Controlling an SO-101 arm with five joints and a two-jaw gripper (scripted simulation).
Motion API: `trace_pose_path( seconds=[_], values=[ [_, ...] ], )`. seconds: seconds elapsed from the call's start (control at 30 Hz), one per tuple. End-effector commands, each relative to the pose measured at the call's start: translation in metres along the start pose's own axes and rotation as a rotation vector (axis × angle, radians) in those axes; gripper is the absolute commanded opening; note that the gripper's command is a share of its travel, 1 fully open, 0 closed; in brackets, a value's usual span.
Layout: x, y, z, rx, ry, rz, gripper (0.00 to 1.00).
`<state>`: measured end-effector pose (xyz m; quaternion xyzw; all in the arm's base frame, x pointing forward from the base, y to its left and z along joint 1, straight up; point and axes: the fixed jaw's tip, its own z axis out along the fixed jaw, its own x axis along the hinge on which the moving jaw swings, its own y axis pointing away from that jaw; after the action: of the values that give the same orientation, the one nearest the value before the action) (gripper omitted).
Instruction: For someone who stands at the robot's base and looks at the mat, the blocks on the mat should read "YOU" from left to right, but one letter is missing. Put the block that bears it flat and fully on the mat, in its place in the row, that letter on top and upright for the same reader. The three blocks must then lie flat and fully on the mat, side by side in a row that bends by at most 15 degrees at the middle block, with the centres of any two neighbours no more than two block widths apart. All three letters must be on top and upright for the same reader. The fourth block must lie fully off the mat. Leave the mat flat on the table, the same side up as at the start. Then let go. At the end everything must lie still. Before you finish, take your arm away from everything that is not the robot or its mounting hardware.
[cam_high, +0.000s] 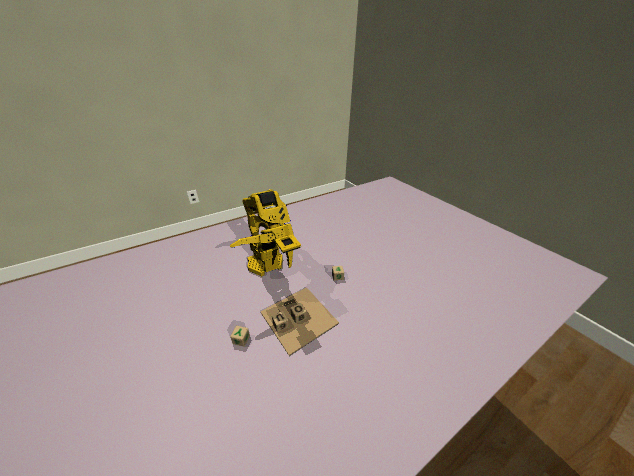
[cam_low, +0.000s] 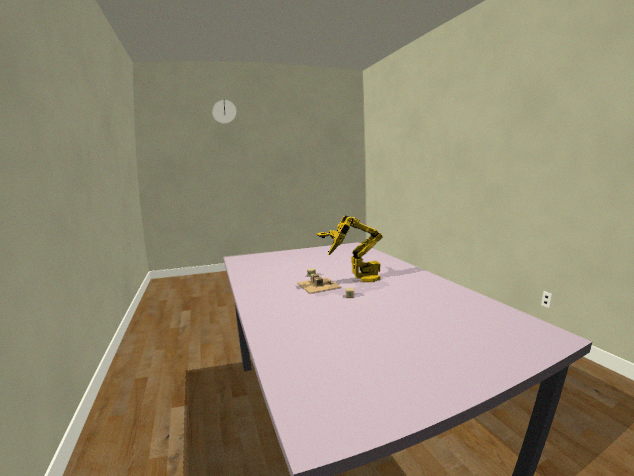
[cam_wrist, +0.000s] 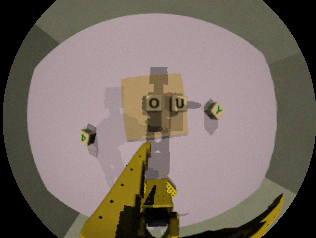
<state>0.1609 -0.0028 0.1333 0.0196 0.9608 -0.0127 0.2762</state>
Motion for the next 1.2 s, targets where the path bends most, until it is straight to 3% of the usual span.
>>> trace_pose_path(
  seconds=[0.0, 0.23, 0.53, 0.83, 1.17],
  values=[
    [-0.008, 0.001, -0.010, -0.003, -0.059, -0.015, 1.00],
    [0.004, 0.001, -0.010, -0.006, 0.020, -0.028, 1.00],
    [0.007, 0.001, -0.010, -0.006, 0.038, -0.031, 1.00],
    [0.020, 0.002, -0.010, -0.010, 0.117, -0.044, 1.00],
    [0.021, 0.002, -0.010, -0.010, 0.122, -0.044, 1.00]
  ],
)
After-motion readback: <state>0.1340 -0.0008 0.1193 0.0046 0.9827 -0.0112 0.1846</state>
